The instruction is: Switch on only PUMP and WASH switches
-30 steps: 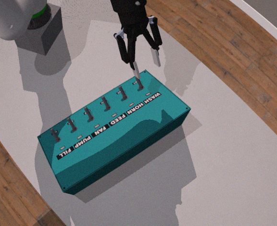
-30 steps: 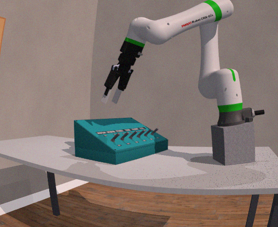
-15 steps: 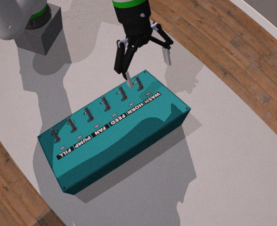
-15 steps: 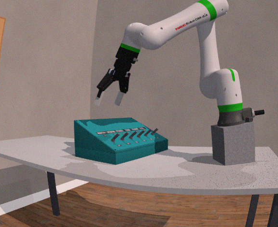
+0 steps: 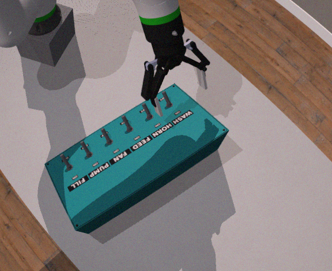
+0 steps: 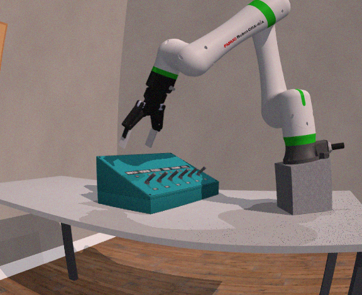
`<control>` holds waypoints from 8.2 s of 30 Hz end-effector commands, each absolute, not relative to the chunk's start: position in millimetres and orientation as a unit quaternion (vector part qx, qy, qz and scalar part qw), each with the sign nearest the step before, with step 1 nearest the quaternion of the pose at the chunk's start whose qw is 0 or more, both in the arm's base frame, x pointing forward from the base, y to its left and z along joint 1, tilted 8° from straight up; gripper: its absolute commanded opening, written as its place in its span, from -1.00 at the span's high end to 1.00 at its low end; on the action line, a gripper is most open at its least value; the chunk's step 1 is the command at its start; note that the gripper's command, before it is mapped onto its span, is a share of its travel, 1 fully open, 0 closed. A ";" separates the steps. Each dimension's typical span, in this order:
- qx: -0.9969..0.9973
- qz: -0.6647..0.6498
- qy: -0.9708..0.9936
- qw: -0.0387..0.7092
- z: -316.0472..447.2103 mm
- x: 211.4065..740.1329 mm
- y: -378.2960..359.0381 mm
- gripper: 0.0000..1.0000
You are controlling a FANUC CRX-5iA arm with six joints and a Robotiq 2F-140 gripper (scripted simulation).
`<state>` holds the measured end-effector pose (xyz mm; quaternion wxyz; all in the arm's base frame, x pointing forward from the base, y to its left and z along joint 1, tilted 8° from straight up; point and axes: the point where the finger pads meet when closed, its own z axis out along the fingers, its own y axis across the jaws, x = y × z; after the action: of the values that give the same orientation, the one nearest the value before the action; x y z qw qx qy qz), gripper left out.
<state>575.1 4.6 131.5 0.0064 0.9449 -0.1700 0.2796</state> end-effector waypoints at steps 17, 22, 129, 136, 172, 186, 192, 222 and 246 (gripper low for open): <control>0.945 0.280 -0.170 0.006 131.3 575.5 4.5 -1.00; 0.945 0.280 -0.170 0.006 131.3 575.5 4.5 -1.00; 0.945 0.280 -0.170 0.006 125.3 552.1 -63.3 -1.00; 0.945 0.280 -0.170 0.006 125.2 551.6 -65.0 -1.00; 0.945 0.280 -0.170 0.006 119.4 528.7 -131.2 -1.00; 0.945 0.280 -0.170 0.006 119.4 528.7 -131.2 -1.00; 0.945 0.280 -0.170 0.006 119.4 528.7 -131.2 -1.00; 0.945 0.280 -0.170 0.006 119.2 528.2 -132.8 -1.00; 0.945 0.280 -0.170 0.006 114.2 508.3 -190.3 -1.00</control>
<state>509.9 -184.9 114.4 0.0073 0.9447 -0.1706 0.2800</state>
